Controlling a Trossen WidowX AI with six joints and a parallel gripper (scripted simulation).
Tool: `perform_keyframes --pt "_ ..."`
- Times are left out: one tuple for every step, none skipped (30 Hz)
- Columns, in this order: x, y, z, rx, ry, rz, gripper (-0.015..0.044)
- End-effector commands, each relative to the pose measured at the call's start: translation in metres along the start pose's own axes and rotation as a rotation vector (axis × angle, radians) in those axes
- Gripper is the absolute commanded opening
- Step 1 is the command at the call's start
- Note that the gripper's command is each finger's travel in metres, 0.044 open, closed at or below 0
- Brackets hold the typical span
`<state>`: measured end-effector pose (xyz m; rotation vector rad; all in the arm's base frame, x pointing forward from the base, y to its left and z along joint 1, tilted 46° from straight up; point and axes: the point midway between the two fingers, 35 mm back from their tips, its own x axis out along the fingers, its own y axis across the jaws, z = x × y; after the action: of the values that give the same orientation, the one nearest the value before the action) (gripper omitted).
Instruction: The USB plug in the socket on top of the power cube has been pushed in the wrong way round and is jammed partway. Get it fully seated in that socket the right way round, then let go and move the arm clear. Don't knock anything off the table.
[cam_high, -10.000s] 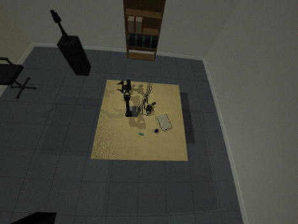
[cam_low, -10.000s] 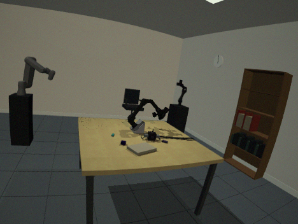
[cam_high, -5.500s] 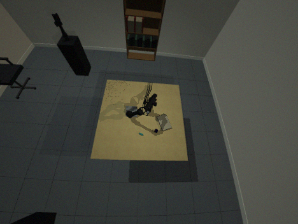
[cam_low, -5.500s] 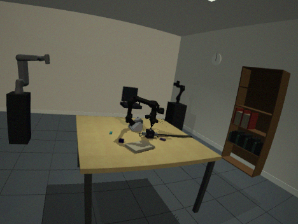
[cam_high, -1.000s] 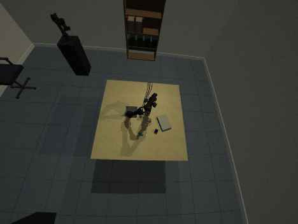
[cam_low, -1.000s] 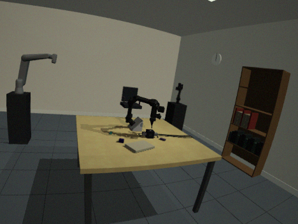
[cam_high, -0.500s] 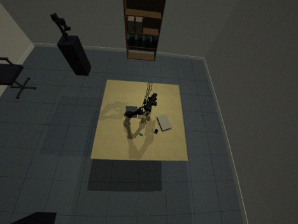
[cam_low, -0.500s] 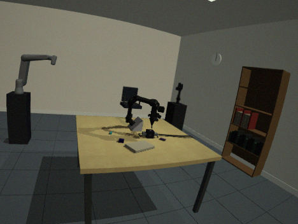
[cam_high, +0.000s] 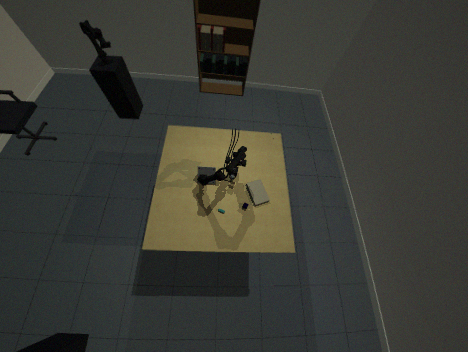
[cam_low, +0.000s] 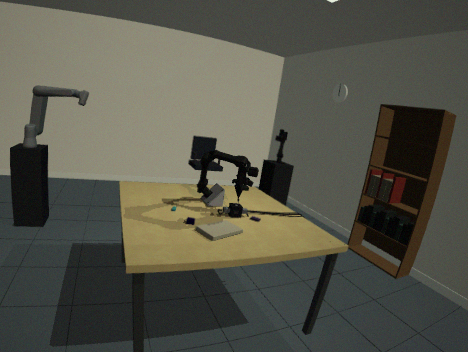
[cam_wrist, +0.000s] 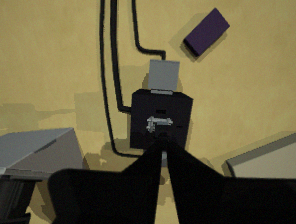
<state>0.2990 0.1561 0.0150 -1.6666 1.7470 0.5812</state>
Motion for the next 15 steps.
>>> perform_keyframes --pt "0.0007 0.0000 -0.0004 0.004 0.002 0.000 0.0000" --pt "0.0008 0.0000 -0.0005 0.005 0.003 0.000 0.0000" --pt "0.0009 0.0001 -0.0005 0.005 0.003 0.000 0.0000" --pt "0.0010 0.0001 -0.0006 0.006 0.004 0.000 0.0000" --pt "0.0012 0.0001 -0.0007 0.006 0.004 0.000 0.0000" --pt "0.0013 0.0001 -0.0007 0.007 0.004 0.000 0.0000" --pt "0.0014 0.0001 -0.0008 0.008 0.005 0.000 0.0000" --pt "0.0015 0.0002 -0.0009 0.008 0.005 0.000 0.0000" --pt "0.0016 0.0002 -0.0009 0.009 0.005 0.000 0.0000" --pt "0.0017 0.0002 -0.0010 0.009 0.006 0.000 0.0000" --pt "0.0019 0.0002 -0.0011 0.010 0.006 0.000 0.0000" --pt "0.0020 0.0002 -0.0011 0.010 0.007 0.000 0.0000" --pt "0.0021 0.0003 -0.0012 0.011 0.007 0.000 0.0000" --pt "0.0022 0.0003 -0.0013 0.011 0.007 0.000 0.0000" --pt "0.0023 0.0003 -0.0013 0.012 0.008 0.000 0.0000"
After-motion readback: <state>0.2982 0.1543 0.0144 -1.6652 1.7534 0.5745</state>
